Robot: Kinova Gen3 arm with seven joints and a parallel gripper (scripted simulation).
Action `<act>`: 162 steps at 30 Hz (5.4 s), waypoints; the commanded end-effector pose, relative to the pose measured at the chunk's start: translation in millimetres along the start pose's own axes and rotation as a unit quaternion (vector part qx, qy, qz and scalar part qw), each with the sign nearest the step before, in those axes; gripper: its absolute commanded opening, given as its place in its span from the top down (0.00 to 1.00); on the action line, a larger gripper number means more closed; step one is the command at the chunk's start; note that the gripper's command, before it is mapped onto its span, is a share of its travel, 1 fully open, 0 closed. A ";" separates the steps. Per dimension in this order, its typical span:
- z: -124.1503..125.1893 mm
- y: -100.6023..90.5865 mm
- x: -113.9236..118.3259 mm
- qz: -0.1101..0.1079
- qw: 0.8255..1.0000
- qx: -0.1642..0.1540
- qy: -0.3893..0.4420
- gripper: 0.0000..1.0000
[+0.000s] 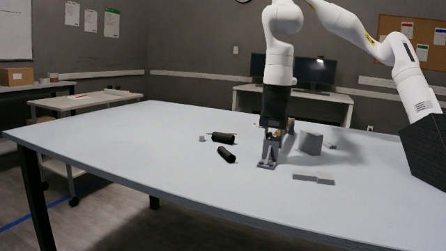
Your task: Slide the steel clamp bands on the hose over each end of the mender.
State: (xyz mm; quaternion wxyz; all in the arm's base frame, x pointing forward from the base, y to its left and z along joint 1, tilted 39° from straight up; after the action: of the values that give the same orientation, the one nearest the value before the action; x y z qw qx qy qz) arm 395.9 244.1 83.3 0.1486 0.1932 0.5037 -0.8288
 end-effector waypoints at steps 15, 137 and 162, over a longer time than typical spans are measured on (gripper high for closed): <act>-1.0 -2.0 -2.3 0.003 1.000 -0.002 0.001 0.25; 152.4 -0.8 -42.3 0.003 1.000 -0.002 0.001 0.25; 166.0 -0.8 -45.9 0.003 1.000 -0.002 0.001 0.25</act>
State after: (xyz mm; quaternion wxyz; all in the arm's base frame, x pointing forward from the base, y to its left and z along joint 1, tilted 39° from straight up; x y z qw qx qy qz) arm 406.6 98.5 172.5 0.1493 0.1927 0.5052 -0.8278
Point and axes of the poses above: the point where the finger pads meet when closed, its own y axis out along the fingers, its own x axis across the jaws, z = x × y, the point moved 9 cm from there along -y, back along the fingers, and after that the axes turned 15 degrees about y, right-handed, at the moved point
